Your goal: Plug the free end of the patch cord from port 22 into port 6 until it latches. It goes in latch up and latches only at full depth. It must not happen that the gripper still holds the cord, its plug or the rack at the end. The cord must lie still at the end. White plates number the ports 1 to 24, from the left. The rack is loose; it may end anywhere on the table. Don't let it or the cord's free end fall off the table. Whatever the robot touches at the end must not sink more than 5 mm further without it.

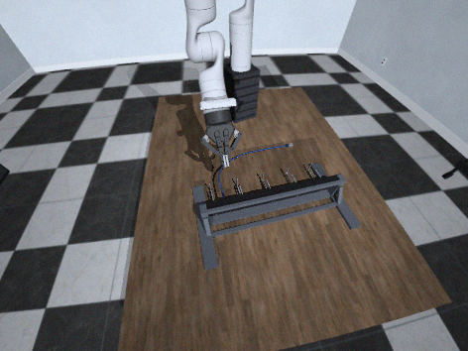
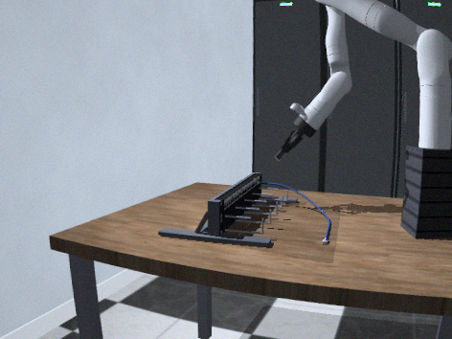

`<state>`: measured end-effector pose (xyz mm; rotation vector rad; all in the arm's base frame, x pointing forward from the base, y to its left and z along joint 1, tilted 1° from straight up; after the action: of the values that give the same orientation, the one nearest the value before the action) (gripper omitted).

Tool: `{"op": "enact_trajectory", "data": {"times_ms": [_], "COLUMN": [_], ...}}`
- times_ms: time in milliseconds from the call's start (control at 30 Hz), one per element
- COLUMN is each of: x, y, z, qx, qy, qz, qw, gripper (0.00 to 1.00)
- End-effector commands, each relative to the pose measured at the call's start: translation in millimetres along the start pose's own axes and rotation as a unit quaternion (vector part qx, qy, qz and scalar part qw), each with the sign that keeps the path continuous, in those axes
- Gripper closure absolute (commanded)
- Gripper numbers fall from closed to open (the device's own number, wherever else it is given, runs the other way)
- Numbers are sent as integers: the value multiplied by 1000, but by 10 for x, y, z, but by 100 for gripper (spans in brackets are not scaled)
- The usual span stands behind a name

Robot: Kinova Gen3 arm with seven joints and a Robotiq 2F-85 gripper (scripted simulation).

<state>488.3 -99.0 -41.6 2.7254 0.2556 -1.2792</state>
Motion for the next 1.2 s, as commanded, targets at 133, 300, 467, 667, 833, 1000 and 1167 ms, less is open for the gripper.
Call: {"op": "enact_trajectory", "data": {"times_ms": [133,300,467,667,833,1000,1167], "x": [-604,-794,-818,-815,-793,-766,-695], "y": [54,51,51,49,32,11,-50], "z": [-76,-73,-73,-73,-76,-78,-82], "qx": [2,2,2,3,11,20,47], "qy": [6,6,6,6,4,2,-5], "qz": [7,7,7,7,8,9,12], "qw": [1000,1000,1000,1000,1000,1000,999], "gripper": [100,100,100,100,100,100,100]}}
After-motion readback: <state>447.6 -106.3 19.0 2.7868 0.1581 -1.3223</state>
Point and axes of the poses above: the point where the finger pads meet when closed, its own x axis out along the fingers, its own y axis across the jaws, z = x × y, the point moved 2 cm from there along -x, back along the fingers, and after that the axes turned 2 degrees about -x, right-handed, at the moved point
